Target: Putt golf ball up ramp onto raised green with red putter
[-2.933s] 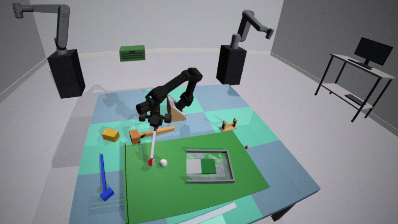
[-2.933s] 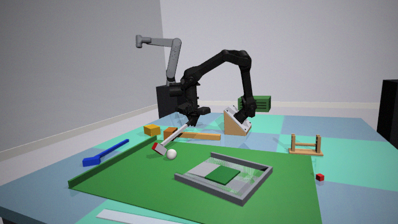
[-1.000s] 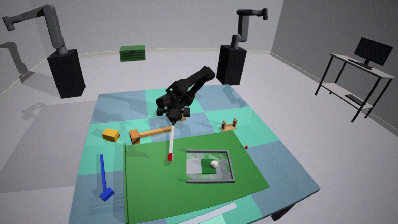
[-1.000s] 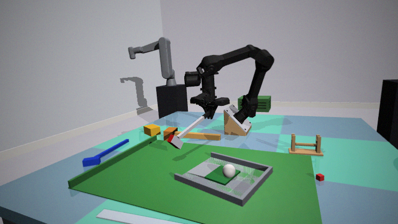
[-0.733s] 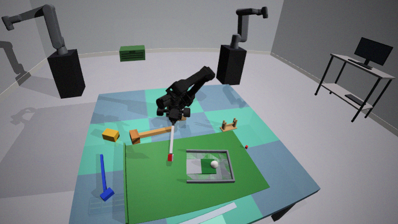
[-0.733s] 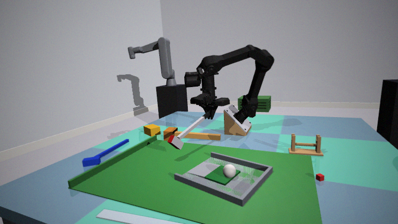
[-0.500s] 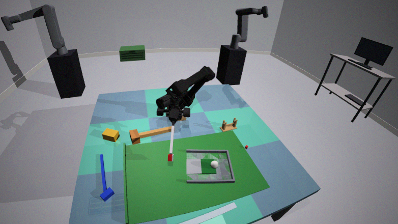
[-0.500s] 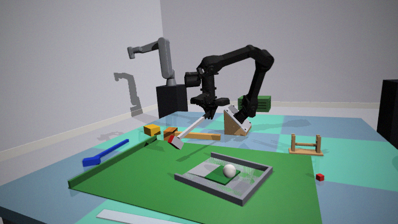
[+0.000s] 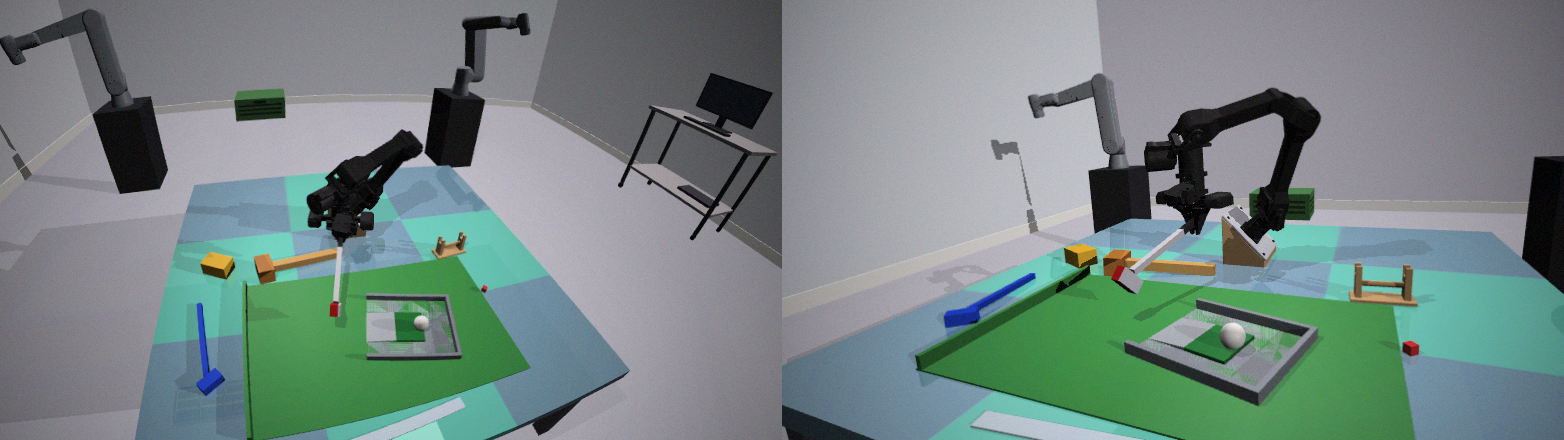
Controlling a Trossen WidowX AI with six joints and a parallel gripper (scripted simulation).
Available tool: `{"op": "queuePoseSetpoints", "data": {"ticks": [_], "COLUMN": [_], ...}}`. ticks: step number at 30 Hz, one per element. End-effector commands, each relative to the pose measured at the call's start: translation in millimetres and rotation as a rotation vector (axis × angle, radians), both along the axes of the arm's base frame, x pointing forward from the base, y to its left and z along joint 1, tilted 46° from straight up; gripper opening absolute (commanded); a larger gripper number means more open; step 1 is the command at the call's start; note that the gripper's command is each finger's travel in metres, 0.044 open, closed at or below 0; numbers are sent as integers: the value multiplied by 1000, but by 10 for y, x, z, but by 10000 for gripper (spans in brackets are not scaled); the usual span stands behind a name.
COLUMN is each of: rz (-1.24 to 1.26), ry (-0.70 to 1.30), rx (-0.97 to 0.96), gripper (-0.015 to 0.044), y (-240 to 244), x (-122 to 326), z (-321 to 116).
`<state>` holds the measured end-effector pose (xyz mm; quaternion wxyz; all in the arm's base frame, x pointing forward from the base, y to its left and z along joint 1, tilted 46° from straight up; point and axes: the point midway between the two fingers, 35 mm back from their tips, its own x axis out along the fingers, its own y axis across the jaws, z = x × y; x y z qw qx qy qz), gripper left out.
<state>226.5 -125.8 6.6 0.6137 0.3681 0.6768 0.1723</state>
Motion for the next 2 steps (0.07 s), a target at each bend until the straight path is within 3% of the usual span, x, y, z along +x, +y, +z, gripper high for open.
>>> {"op": "queuePoseSetpoints", "data": {"ticks": [1, 2], "rz": [-2, -2], "ry": [-1, -1], "rx": [-2, -2], "gripper": [0, 0], "y": [-3, -3], "x": [5, 5], "z": [-8, -8]}}
